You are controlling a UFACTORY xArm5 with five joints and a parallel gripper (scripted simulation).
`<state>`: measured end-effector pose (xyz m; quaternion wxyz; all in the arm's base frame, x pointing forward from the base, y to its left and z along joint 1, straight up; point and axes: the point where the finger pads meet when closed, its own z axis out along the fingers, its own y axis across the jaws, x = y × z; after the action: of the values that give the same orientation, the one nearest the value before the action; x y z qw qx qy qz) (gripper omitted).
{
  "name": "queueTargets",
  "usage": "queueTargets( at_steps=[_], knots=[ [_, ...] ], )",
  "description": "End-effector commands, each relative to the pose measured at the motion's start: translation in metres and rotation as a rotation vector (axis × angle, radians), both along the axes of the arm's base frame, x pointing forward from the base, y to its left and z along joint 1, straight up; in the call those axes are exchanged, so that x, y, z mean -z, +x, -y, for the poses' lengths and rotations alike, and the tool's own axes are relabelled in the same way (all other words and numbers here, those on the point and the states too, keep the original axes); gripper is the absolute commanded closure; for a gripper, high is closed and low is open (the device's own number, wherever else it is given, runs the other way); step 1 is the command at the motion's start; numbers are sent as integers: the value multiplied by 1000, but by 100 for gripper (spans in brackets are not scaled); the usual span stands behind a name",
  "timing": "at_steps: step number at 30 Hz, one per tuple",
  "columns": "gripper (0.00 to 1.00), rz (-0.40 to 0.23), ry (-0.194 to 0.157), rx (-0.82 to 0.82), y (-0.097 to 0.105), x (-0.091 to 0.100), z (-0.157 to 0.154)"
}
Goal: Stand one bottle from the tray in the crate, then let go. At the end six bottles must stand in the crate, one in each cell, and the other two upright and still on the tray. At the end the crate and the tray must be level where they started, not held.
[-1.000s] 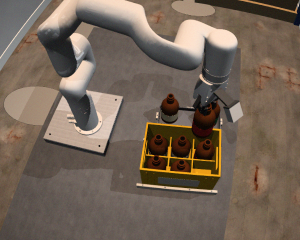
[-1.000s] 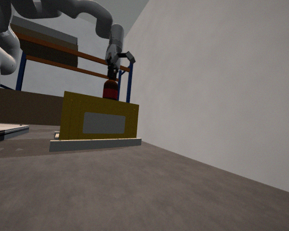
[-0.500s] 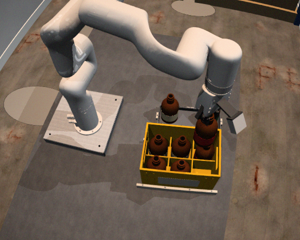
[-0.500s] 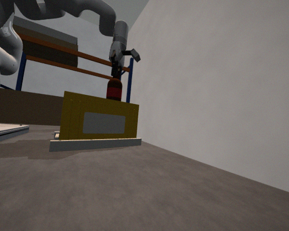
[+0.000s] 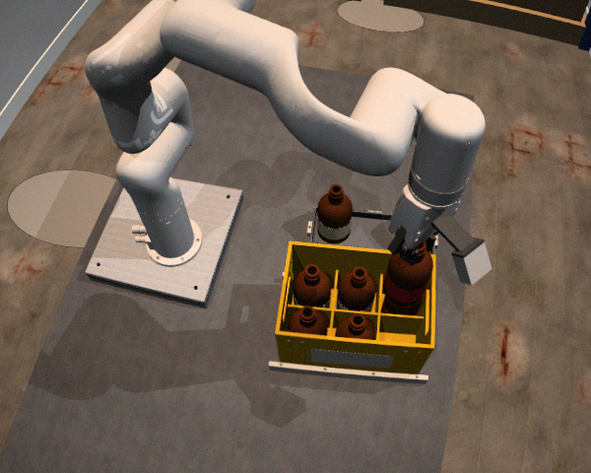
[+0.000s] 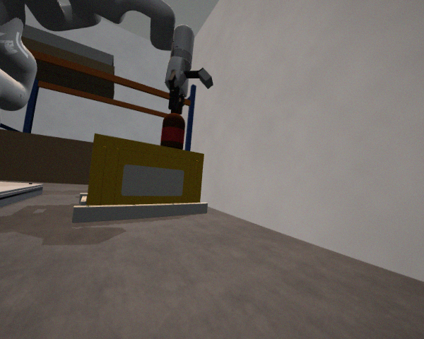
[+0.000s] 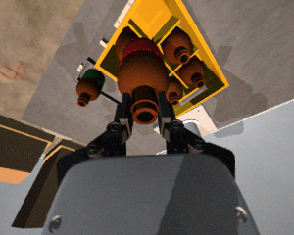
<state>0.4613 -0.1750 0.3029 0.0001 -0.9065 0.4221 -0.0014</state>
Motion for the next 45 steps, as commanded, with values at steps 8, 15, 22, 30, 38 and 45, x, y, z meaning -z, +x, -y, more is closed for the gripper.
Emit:
queueTargets(
  at_steps=[8,15,22,30,38,45],
  knots=[
    [100,4,-2,0,3,-2,19],
    [100,3,-2,0,5,-2,29],
    [100,3,-2,0,6,-2,35],
    [100,3,-2,0,7,-2,43],
    [100,3,-2,0,7,-2,47],
    [100,3,-2,0,8,-2,50]
  ],
)
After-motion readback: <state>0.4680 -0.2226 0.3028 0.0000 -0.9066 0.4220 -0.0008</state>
